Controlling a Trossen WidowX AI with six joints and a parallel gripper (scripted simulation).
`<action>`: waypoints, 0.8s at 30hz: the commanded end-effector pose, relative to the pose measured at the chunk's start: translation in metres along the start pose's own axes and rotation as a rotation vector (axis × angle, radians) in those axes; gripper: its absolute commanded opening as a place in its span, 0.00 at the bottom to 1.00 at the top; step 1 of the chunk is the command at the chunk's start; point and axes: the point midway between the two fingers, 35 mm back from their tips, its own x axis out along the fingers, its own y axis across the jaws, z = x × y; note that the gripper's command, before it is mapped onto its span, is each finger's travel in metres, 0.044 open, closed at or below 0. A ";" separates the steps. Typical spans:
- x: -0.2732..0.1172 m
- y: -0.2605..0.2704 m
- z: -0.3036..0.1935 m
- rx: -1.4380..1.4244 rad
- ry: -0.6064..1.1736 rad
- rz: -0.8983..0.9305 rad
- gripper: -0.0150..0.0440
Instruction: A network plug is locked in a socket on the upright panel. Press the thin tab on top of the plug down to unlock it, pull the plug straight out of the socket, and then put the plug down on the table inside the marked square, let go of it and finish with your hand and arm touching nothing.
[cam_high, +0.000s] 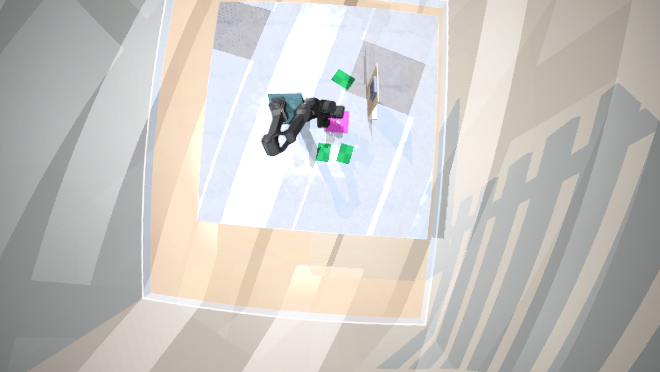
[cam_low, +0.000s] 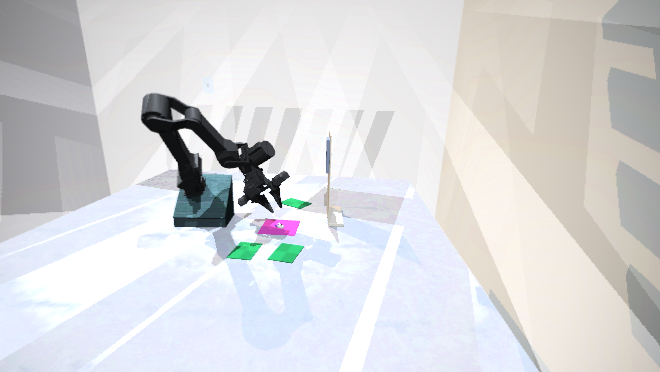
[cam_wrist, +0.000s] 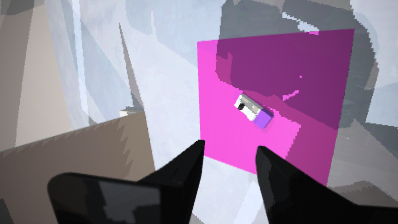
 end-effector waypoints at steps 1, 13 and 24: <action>-0.004 0.007 0.002 0.019 -0.005 0.009 0.52; -0.014 0.014 0.000 0.019 -0.003 0.006 0.52; -0.024 0.019 0.000 0.018 -0.004 0.006 0.52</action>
